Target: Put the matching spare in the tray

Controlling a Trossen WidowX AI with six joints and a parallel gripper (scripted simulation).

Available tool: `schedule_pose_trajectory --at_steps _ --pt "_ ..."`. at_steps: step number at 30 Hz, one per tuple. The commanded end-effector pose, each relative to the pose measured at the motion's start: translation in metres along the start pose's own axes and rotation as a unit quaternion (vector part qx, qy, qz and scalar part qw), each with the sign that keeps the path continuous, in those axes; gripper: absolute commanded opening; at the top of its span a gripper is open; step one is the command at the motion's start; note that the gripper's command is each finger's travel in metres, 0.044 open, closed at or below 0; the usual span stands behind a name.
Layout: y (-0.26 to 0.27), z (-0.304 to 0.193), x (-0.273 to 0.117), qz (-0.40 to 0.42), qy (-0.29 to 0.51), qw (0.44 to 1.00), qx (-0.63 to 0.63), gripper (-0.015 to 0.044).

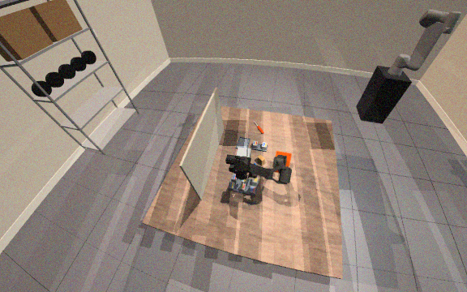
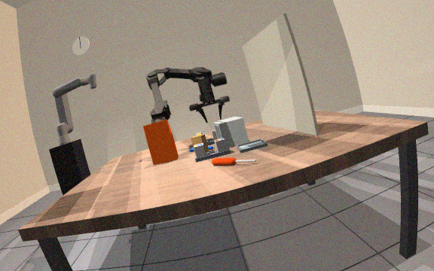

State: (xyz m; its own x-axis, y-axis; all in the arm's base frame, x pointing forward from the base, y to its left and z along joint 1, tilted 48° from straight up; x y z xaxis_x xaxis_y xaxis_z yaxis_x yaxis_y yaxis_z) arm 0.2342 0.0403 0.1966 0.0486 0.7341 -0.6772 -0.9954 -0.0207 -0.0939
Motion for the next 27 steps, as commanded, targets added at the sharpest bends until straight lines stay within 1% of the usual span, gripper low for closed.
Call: schedule_pose_trajectory --at_steps 1,27 --pt "0.000 -0.001 0.006 0.002 -0.001 1.000 0.002 0.0300" --pt "-0.002 -0.002 0.049 0.002 0.000 1.000 0.001 0.0300"
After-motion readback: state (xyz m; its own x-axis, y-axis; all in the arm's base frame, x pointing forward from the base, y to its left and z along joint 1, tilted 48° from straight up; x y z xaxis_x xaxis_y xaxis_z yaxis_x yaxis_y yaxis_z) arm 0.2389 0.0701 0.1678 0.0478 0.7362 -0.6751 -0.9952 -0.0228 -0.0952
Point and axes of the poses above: the point midway between the two fingers, 35 mm back from their tips, its own x axis out along the fingers, its own y axis across the jaws, z = x × y, the point moved 9 cm from there along -x, back along the fingers, and after that the axes turned 9 degrees about -x, right-handed, at the moved point
